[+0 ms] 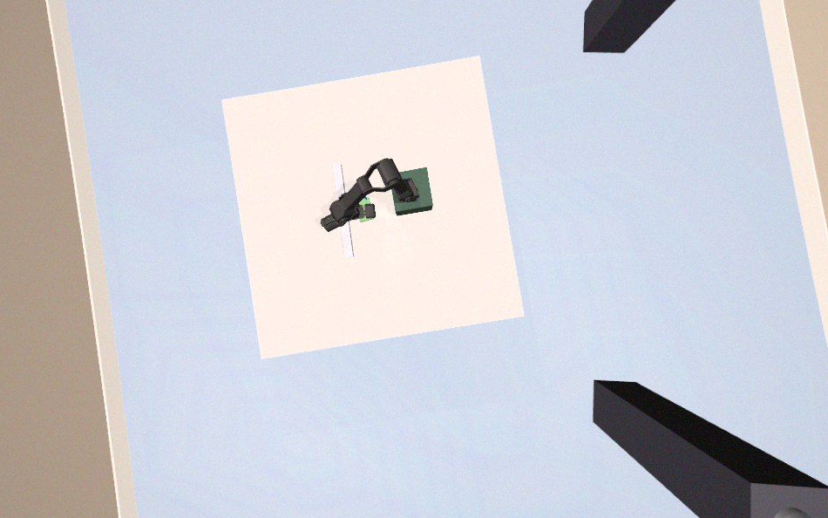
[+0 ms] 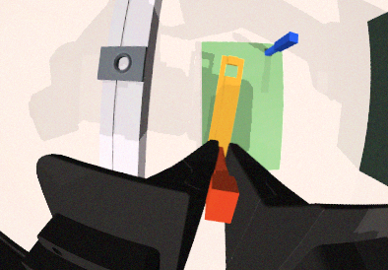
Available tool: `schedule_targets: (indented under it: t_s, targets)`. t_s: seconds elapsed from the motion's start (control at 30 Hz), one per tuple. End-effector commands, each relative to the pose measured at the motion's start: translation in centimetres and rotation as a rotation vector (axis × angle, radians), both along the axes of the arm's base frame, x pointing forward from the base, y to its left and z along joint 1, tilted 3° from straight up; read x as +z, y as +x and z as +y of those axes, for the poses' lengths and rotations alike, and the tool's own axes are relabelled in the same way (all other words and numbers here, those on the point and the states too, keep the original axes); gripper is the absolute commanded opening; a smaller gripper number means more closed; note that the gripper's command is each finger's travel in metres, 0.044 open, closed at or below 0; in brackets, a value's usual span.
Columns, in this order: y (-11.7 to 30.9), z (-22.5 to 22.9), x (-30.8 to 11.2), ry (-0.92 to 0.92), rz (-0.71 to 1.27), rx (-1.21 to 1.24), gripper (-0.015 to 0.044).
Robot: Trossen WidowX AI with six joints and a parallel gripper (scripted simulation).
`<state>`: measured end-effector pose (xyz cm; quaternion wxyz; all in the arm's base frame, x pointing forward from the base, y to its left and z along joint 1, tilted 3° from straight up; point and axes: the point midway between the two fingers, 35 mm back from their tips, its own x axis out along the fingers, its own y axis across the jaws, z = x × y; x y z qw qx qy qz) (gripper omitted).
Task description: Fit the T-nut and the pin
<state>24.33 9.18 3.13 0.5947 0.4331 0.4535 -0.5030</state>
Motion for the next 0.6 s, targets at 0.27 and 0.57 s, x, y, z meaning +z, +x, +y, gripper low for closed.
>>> schedule_targets:
  t_s: [0.27, 0.57]
  targets:
    - [0.1, 0.0, 2.2, 0.003, -0.006, -0.015, -0.015]
    - [0.0, -0.1, 3.6, 0.004, -0.004, -0.022, -0.015]
